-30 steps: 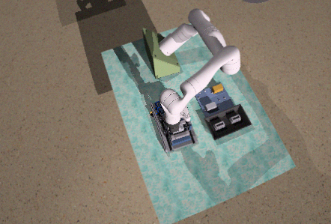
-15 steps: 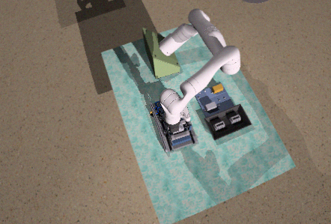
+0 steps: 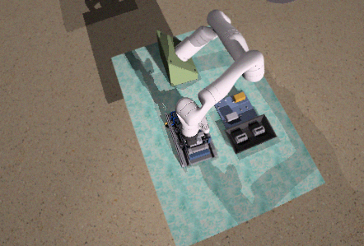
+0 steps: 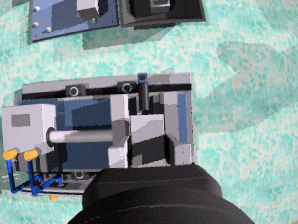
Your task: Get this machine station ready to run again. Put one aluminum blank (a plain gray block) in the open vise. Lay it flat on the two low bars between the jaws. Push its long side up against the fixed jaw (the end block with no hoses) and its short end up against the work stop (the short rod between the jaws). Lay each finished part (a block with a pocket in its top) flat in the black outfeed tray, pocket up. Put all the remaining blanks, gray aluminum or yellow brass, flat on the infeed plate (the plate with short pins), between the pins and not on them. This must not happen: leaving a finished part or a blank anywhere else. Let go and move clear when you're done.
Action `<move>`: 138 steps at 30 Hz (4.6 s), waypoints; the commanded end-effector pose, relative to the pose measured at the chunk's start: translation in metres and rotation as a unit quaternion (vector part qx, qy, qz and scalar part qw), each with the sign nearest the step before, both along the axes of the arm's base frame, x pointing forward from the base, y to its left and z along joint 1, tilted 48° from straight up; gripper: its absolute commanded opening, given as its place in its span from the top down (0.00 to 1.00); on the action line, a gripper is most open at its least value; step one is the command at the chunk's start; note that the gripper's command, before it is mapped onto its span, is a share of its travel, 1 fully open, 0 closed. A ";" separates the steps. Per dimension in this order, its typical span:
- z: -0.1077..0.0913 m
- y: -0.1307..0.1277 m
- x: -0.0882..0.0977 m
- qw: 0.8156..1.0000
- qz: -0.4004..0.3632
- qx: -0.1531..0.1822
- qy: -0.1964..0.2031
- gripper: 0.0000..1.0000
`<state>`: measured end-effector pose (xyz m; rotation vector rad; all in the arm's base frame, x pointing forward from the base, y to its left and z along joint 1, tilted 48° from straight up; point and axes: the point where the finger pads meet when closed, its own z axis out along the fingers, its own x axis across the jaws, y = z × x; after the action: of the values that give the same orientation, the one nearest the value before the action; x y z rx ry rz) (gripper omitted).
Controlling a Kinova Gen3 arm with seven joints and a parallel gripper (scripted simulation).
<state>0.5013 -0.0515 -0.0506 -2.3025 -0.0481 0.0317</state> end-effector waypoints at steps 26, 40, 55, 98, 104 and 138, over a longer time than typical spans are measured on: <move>-0.001 0.000 0.001 1.000 0.007 -0.001 -0.009 1.00; -0.001 0.000 0.001 1.000 0.007 -0.001 -0.009 1.00; -0.001 0.000 0.001 1.000 0.007 -0.001 -0.009 1.00; -0.002 0.002 0.001 1.000 0.006 0.000 -0.008 1.00; -0.003 0.002 0.001 1.000 0.006 0.000 -0.008 1.00; -0.010 0.010 0.000 1.000 0.006 0.000 -0.008 1.00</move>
<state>0.5008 -0.0435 -0.0593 -2.3043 -0.0588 0.0281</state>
